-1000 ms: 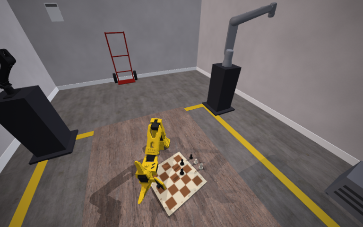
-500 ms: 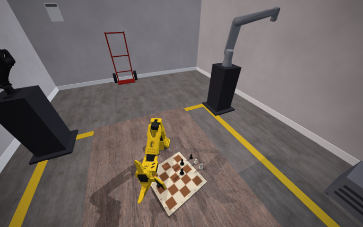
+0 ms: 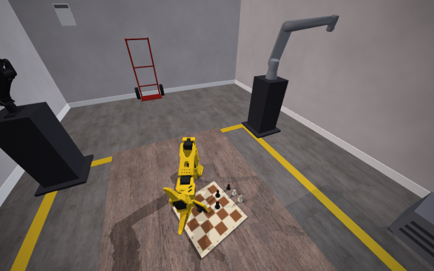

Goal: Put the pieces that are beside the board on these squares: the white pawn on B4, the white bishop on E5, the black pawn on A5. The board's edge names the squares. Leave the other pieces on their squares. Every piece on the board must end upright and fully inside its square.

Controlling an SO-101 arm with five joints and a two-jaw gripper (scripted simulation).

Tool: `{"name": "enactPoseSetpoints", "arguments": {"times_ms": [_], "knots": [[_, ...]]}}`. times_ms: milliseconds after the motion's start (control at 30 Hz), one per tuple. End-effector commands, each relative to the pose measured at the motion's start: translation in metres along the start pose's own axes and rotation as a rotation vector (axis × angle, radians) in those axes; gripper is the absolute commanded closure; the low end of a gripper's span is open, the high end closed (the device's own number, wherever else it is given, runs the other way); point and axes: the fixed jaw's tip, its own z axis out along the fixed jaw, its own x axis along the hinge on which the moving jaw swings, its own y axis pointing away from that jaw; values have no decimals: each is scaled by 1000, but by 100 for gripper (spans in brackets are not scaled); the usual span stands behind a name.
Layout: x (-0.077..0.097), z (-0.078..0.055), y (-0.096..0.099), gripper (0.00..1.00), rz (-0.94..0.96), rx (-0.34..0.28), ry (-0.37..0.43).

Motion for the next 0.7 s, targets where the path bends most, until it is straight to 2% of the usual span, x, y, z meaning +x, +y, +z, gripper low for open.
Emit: {"name": "enactPoseSetpoints", "arguments": {"times_ms": [0,233,300,400,433,467,500,533,567,600,667], "knots": [[-16,-10,4,10,65,-63,-28],[-42,-27,5,15,176,-146,-77],[-42,-27,5,15,176,-146,-77],[-55,-39,6,18,236,-196,-99],[-55,-39,6,18,236,-196,-99],[-61,-45,7,20,267,-222,-110],[-61,-45,7,20,267,-222,-110],[-67,-52,8,21,298,-250,-120],[-67,-52,8,21,298,-250,-120],[-72,-59,9,23,328,-278,-129],[-72,-59,9,23,328,-278,-129]]}}
